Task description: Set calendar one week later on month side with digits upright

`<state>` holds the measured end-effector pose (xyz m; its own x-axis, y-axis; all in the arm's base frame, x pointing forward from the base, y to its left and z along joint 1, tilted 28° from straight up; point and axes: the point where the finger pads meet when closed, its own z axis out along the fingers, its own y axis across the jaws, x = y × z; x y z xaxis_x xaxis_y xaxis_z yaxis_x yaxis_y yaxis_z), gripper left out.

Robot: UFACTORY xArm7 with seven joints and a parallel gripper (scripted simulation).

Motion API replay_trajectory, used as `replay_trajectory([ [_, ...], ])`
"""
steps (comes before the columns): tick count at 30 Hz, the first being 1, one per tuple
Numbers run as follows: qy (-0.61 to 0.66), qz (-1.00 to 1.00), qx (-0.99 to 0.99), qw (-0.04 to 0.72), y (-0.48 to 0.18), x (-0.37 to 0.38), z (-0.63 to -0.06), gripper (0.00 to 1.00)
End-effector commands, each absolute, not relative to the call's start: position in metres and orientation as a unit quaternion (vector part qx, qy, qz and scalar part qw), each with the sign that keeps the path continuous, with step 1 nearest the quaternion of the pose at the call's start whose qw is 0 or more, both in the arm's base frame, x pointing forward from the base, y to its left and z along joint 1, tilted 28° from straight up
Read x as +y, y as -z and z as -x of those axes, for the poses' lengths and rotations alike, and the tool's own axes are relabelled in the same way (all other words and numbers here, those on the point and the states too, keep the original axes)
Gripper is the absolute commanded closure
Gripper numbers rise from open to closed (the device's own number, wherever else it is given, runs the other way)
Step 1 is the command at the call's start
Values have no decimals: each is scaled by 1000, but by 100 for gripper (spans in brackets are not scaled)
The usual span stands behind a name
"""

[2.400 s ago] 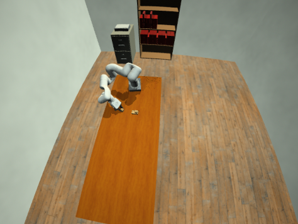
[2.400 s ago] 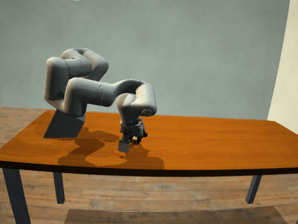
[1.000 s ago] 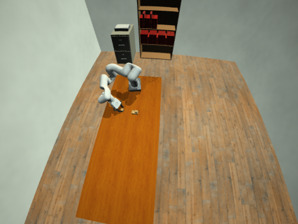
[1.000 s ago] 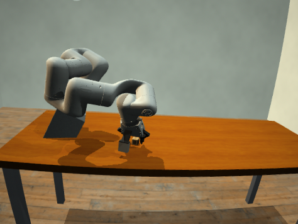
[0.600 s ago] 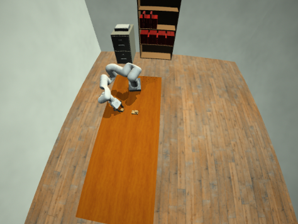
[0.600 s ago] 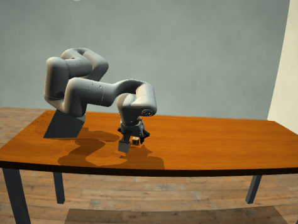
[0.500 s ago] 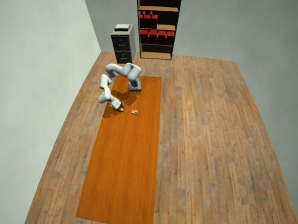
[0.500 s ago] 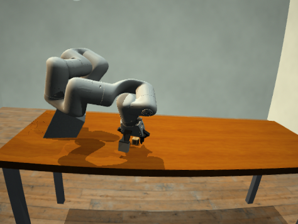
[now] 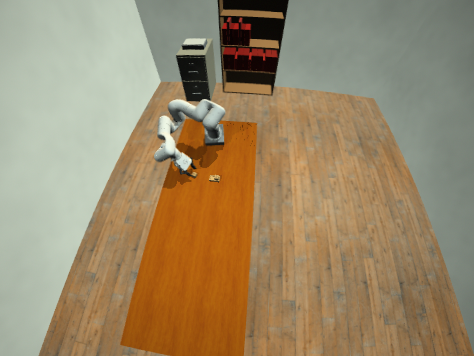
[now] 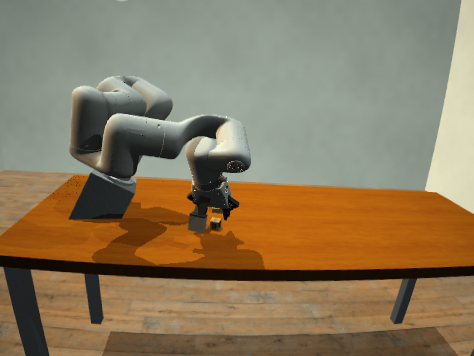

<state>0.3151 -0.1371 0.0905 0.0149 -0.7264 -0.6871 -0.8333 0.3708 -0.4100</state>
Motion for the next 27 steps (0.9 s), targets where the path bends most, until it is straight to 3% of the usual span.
replay_trajectory([
  [1, -59, 558, 699, 443, -103, -139, -309, 31],
  [23, -58, 558, 701, 441, -127, -140, -297, 31],
  [27, -36, 559, 721, 409, -128, -140, -297, 31],
])
